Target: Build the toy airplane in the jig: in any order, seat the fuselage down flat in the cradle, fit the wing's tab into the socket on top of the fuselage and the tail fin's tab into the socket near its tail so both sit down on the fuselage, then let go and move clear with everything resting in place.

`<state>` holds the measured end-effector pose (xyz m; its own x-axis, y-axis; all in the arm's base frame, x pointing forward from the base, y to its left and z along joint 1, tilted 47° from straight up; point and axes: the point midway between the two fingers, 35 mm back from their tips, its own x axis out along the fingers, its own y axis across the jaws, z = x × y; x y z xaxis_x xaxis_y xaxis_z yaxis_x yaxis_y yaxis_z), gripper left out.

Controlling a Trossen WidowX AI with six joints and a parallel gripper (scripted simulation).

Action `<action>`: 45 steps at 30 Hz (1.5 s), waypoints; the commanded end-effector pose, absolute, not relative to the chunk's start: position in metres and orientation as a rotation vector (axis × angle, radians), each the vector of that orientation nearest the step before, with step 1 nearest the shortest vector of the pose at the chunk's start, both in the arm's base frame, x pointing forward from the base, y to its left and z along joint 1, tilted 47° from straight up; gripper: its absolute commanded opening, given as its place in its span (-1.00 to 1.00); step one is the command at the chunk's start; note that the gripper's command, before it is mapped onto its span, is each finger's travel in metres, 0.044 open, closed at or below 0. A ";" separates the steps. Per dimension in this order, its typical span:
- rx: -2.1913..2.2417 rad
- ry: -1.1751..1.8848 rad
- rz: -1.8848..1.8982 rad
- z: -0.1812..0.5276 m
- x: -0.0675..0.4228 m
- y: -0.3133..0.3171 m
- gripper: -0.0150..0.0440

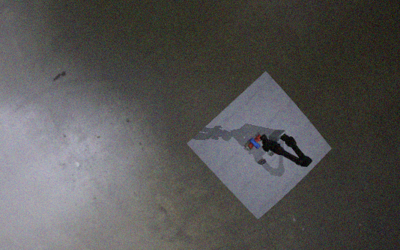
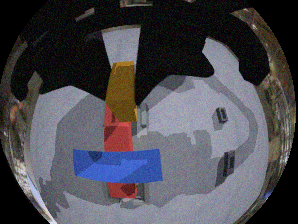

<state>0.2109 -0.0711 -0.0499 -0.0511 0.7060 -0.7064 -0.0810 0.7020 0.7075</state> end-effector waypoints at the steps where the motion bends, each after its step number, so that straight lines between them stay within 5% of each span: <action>1: 0.533 1.493 0.704 -0.064 0.207 -0.077 -0.49; 10: 0.526 1.484 0.723 -0.085 0.197 -0.085 -0.49; 13: 0.526 1.484 0.723 -0.085 0.197 -0.085 -0.27; 45: 0.526 1.484 0.723 -0.086 0.198 -0.086 -0.27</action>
